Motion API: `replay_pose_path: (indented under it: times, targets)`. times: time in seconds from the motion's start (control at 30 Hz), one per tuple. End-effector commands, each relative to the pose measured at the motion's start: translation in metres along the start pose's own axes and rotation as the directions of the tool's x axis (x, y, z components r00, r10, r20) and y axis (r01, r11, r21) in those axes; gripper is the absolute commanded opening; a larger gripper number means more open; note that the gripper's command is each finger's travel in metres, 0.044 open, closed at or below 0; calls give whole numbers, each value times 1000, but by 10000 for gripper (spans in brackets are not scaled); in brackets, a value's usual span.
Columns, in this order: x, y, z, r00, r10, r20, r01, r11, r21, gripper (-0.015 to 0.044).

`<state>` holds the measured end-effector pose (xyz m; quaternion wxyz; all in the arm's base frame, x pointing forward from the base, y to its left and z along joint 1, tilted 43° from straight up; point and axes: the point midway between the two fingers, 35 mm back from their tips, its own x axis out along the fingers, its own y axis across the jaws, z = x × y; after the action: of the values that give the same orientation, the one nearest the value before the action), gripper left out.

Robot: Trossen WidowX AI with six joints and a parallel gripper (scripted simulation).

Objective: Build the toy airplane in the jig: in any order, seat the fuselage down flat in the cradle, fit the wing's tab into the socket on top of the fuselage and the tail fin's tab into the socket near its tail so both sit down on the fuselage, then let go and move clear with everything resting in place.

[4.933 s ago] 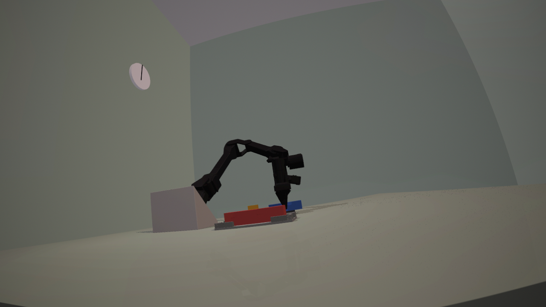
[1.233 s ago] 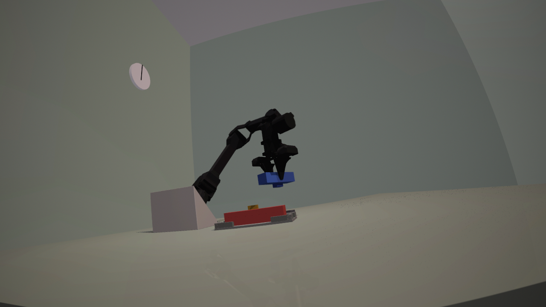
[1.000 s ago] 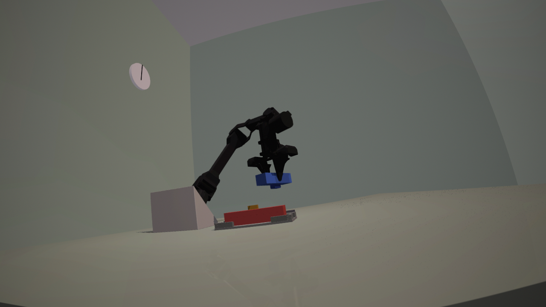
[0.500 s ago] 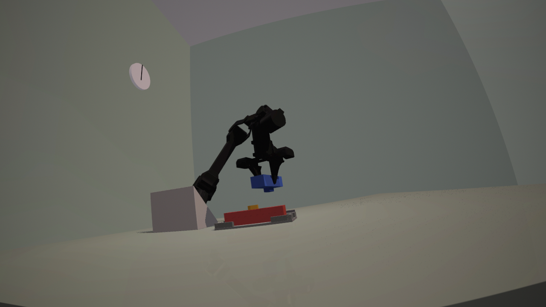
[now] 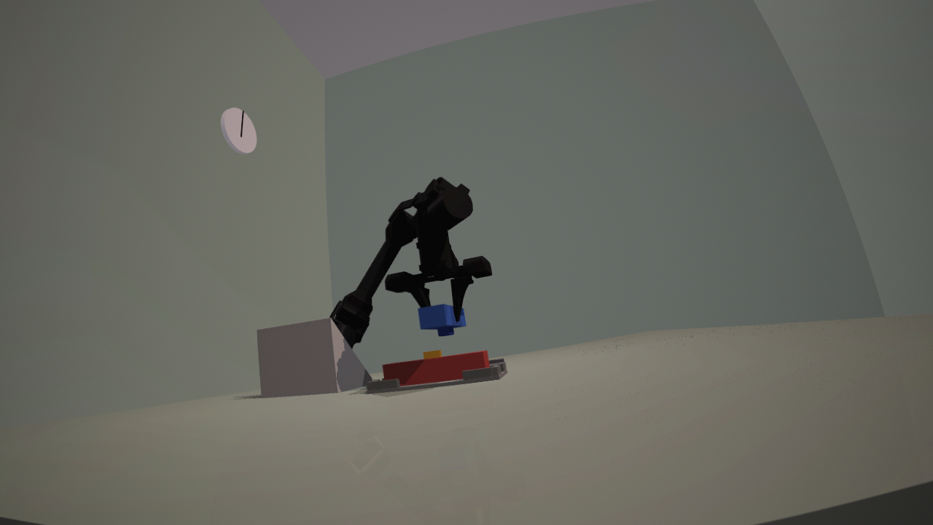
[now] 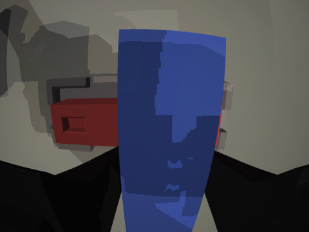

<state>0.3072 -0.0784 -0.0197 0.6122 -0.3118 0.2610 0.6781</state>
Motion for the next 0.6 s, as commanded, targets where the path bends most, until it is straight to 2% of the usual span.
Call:
replay_pose_path:
  times: [0.0, 0.13, 0.57]
  targets:
    - [1, 1, -3, 1000, 2, -1, -2, 1000, -15, 105]
    - [1, 1, -3, 1000, 2, -1, -2, 1000, -15, 197]
    - [1, 2, -3, 1000, 2, -1, -2, 1000, -15, 197]
